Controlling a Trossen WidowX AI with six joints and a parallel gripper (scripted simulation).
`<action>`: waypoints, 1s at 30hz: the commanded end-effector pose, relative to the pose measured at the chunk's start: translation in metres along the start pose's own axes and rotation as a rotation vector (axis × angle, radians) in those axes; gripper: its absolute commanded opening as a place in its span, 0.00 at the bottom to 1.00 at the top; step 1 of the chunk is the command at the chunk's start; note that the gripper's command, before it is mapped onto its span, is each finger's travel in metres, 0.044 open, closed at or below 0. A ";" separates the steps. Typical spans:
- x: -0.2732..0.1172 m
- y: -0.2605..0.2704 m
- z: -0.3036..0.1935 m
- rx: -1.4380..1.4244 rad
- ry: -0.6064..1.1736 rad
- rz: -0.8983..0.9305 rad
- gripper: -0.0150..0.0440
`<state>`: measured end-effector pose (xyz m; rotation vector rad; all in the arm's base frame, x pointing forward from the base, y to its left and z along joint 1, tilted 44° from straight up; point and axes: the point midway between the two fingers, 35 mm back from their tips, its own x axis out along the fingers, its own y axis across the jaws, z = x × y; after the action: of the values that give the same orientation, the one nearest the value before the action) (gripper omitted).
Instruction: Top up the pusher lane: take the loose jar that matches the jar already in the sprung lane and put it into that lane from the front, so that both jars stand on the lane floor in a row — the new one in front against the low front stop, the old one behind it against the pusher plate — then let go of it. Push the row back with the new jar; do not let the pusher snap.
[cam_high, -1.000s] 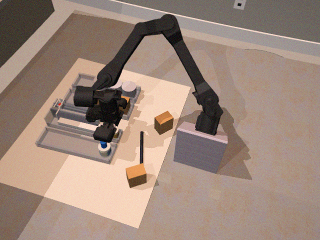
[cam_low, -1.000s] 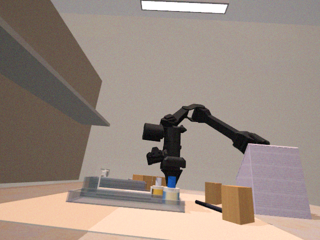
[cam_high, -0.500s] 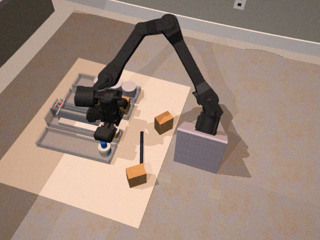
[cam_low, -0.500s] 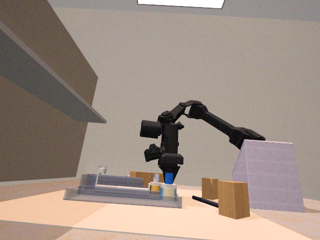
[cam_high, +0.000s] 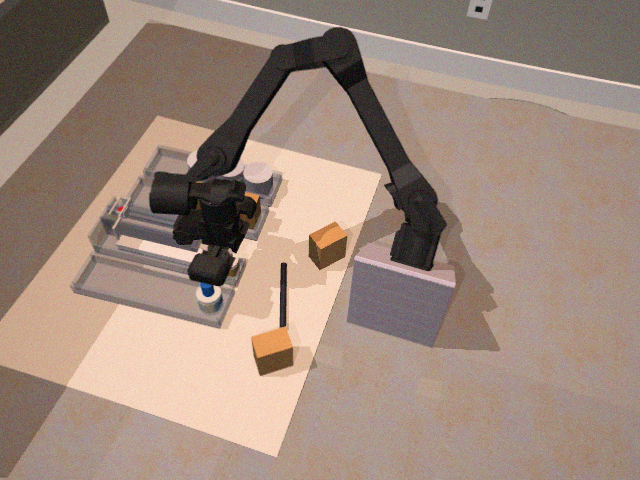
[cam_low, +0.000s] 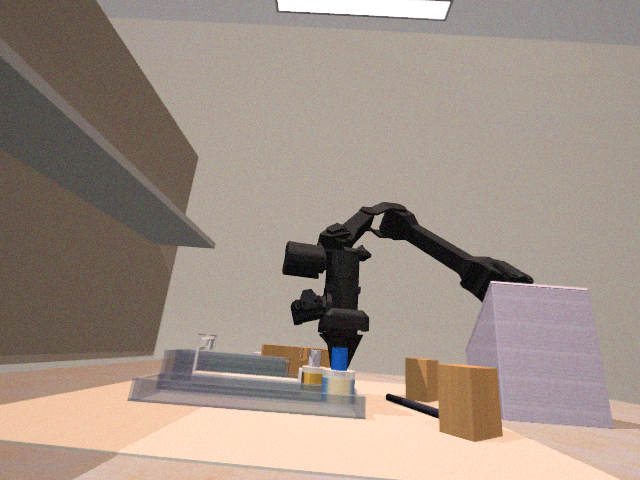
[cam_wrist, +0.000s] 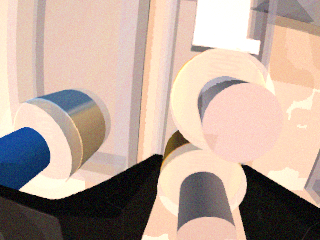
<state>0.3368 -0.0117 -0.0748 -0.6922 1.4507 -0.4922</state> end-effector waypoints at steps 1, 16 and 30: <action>0.000 0.000 0.000 0.006 -0.002 -0.004 0.34; -0.008 0.000 0.000 0.007 -0.003 -0.004 0.73; -0.020 0.001 -0.005 0.006 -0.002 -0.003 0.73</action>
<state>0.3333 0.0008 -0.0618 -0.6974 1.4481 -0.4980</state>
